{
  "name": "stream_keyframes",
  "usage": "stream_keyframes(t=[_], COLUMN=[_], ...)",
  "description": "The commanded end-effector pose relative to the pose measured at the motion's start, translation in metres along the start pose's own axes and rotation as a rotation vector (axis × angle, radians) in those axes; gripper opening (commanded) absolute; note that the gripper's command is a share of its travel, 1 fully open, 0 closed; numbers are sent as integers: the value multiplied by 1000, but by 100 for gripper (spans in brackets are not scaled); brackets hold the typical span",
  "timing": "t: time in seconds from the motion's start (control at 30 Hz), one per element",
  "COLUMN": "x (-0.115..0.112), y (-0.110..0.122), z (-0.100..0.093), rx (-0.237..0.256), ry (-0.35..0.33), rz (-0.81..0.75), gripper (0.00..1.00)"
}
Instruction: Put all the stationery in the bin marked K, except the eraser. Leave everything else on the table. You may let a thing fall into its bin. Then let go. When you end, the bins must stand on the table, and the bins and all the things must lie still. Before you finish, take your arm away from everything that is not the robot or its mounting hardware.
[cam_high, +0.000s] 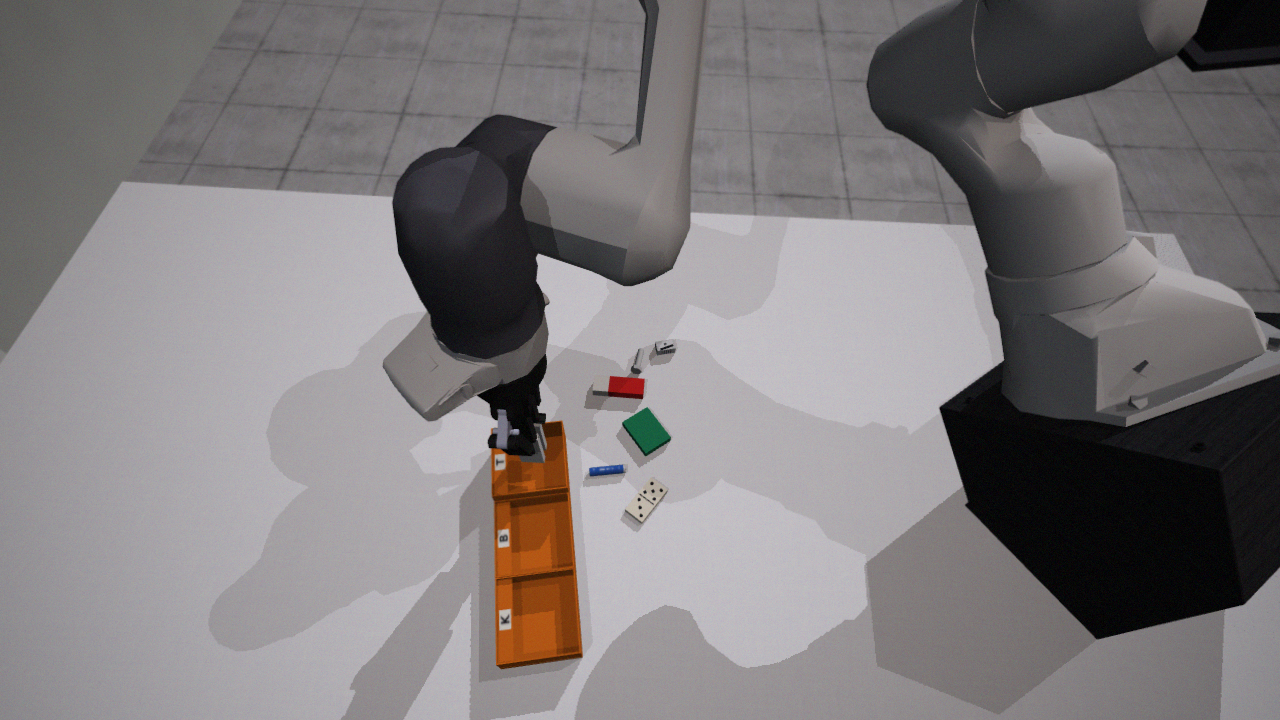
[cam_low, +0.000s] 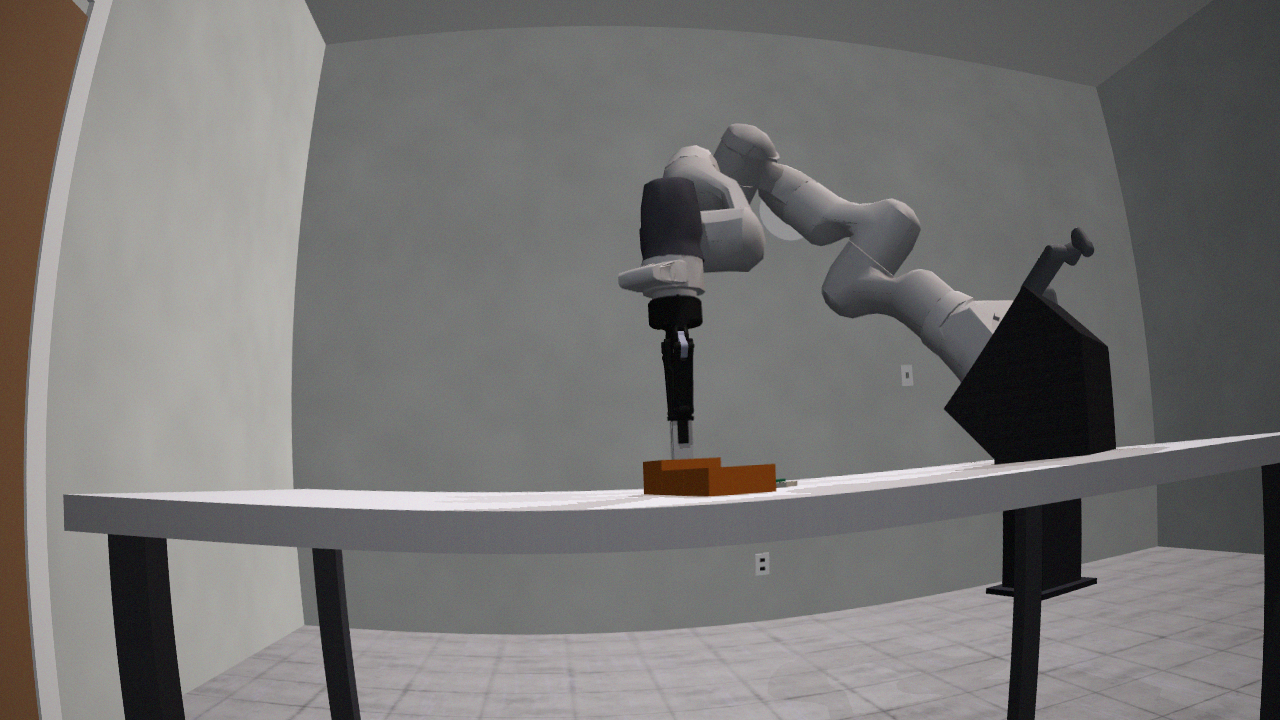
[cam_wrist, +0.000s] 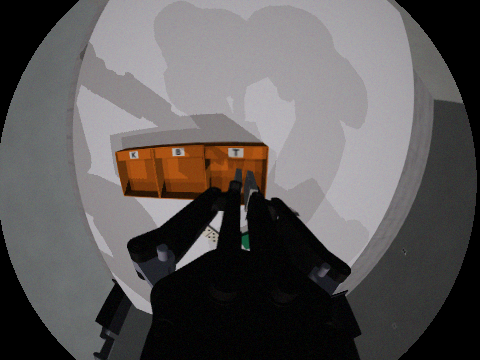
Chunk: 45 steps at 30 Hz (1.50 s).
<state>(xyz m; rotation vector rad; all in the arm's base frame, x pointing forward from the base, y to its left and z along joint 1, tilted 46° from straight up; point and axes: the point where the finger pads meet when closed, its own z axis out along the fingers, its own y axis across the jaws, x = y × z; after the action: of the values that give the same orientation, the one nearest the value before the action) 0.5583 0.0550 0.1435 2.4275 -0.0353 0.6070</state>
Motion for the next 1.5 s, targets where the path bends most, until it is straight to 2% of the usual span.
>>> stream_keyframes(t=[0.0,0.13,1.47], x=[3,3,3], y=[-3,-3,-3], z=[9,18,18], rx=[10,10,10], ry=[7,7,7], rz=[11,11,11], gripper=[5,5,5])
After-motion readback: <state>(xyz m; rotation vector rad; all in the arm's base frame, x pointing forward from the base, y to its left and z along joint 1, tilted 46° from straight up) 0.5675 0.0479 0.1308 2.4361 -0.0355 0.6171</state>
